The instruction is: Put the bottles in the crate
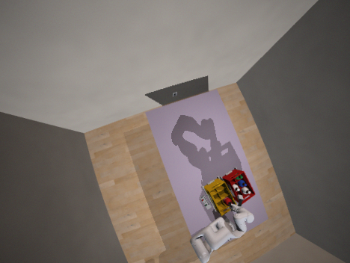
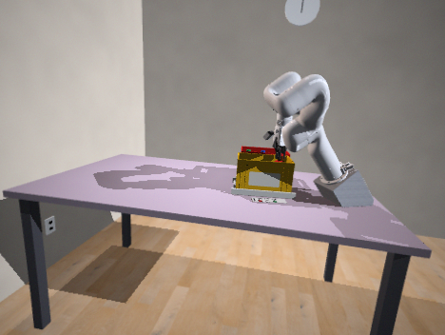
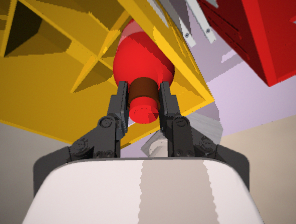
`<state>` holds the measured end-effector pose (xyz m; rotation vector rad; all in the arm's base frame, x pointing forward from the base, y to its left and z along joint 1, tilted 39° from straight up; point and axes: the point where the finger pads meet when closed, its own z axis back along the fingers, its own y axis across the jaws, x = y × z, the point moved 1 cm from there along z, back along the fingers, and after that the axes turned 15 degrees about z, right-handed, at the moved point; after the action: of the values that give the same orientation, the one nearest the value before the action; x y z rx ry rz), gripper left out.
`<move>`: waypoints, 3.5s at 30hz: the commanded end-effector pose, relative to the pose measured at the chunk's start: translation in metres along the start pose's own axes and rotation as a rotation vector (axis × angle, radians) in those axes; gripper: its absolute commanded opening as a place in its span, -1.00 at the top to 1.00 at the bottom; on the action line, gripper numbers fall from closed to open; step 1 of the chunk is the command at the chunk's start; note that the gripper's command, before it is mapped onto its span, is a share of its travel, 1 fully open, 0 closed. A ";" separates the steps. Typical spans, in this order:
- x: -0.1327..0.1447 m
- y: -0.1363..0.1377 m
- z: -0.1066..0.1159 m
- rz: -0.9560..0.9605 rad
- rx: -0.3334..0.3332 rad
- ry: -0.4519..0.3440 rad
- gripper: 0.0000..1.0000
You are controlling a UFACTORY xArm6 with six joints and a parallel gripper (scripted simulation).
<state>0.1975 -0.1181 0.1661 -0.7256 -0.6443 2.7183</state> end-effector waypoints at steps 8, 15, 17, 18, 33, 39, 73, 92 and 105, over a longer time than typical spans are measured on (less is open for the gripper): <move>-0.001 0.000 -0.004 0.001 0.002 0.002 1.00; -0.001 0.000 -0.008 0.001 0.002 0.002 1.00; -0.001 0.000 -0.009 0.001 0.002 0.002 1.00; -0.001 0.000 -0.009 0.001 0.002 0.002 1.00; -0.001 0.000 -0.016 0.001 0.002 0.002 1.00; -0.001 0.000 -0.018 0.001 0.002 0.002 1.00; -0.001 0.000 -0.026 0.001 0.002 0.002 1.00; -0.001 0.000 -0.026 0.001 0.002 0.002 1.00; -0.001 0.000 -0.026 0.001 0.002 0.002 1.00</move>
<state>0.2118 -0.1086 0.1450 -0.7256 -0.6441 2.7183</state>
